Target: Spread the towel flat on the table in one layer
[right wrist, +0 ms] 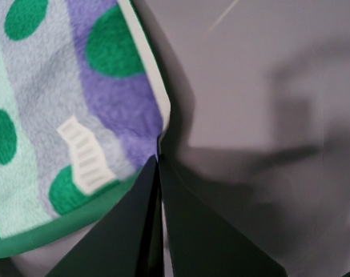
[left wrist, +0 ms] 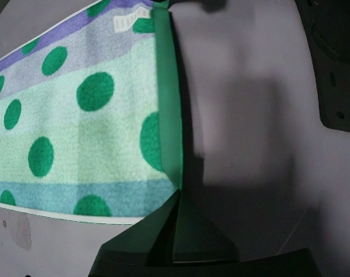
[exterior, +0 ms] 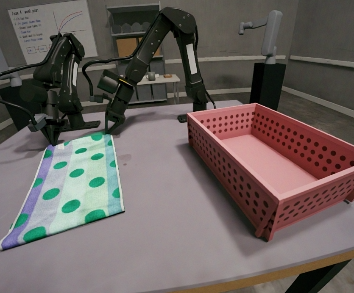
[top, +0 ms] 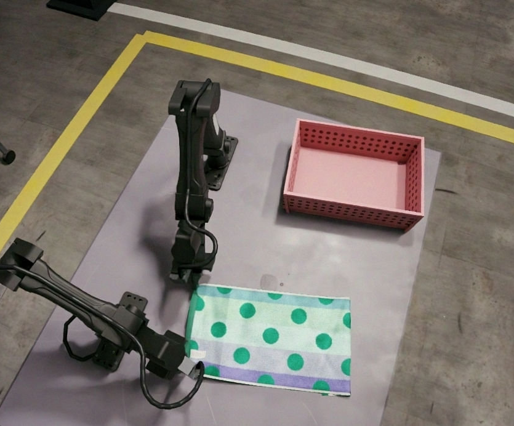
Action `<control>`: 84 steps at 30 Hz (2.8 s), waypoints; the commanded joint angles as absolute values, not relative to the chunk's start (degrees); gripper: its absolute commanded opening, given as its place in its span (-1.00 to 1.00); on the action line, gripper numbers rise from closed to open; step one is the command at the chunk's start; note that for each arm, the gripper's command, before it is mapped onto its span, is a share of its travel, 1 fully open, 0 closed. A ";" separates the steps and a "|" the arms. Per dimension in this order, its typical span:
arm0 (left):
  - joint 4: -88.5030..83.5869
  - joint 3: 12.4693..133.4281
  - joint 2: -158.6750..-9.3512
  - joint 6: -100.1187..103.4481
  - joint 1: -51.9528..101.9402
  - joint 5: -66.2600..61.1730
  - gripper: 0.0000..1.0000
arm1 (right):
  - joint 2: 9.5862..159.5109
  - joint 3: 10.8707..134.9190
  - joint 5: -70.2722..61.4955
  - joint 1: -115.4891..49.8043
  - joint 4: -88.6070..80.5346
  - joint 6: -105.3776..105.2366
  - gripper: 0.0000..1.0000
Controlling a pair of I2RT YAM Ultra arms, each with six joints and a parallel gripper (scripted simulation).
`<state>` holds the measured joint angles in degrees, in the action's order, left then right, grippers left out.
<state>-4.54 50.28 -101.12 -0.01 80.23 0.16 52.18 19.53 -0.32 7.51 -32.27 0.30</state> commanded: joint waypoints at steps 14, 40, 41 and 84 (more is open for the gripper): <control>-3.20 48.97 -101.96 0.46 81.50 -0.07 -1.00 | 52.68 19.81 -0.18 8.02 -32.50 0.40 -1.00; -18.03 57.06 -91.42 0.53 72.18 0.37 -1.00 | 52.74 30.04 -0.46 -0.09 -30.64 0.28 -1.00; -21.54 58.98 -89.37 0.72 69.76 0.49 -1.00 | 56.39 35.22 -0.41 -1.78 -33.02 0.22 -1.00; -47.09 110.63 -94.06 0.48 35.27 0.71 -1.00 | 99.98 111.94 -0.01 -13.87 -36.15 0.13 -1.00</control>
<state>-51.00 111.66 -95.98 -0.16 36.16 0.01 100.05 110.56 -0.23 -13.34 -43.44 -0.01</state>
